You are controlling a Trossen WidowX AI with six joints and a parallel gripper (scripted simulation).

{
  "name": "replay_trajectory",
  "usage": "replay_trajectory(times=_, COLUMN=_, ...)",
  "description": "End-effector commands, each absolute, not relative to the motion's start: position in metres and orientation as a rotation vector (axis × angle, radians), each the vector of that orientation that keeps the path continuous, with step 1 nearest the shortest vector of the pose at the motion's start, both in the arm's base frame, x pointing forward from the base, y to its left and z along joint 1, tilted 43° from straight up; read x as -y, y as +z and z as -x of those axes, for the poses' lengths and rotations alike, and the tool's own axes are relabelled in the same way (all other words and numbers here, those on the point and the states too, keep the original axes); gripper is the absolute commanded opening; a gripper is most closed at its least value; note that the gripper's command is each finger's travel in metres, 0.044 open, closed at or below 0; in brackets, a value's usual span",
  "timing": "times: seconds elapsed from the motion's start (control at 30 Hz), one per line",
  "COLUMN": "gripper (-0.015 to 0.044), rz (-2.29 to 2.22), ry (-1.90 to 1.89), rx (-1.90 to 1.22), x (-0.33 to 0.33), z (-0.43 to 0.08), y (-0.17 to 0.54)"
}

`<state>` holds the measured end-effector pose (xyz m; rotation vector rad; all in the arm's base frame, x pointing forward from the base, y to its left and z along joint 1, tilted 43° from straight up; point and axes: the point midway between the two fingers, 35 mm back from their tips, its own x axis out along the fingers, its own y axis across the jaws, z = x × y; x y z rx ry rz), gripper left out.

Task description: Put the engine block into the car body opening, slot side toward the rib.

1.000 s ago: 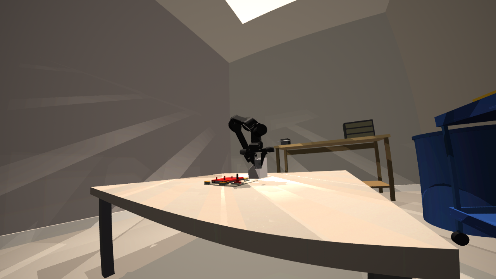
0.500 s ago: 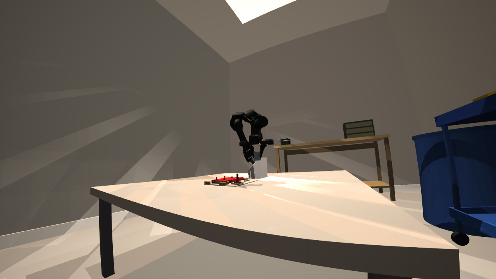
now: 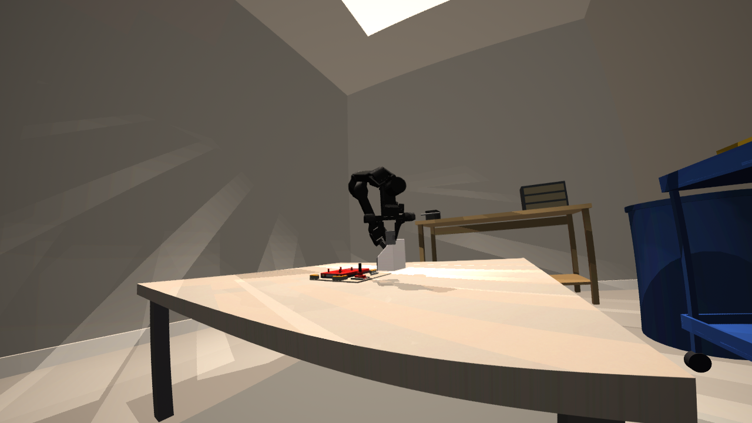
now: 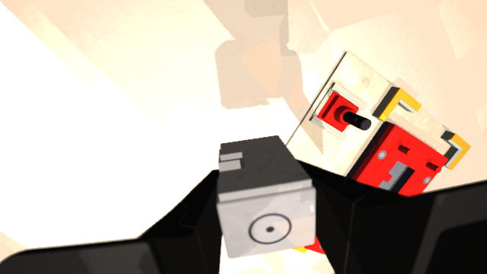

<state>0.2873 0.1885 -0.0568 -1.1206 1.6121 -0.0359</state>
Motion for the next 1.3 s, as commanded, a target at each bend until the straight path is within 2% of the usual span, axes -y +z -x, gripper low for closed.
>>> replay_trajectory(times=0.0, gripper=0.0000, rz=1.219, ry=0.058, rx=-1.635, x=-0.1855, z=-0.2865, y=-0.0585)
replay_trajectory(times=0.67, gripper=0.0000, rz=1.727, ry=0.670, rx=-1.667, x=-0.1827, z=-0.2867, y=-0.0614)
replay_trajectory(times=1.27, gripper=0.0000, rz=2.134, ry=1.290, rx=-1.551, x=-0.1803, z=-0.2868, y=-0.0639)
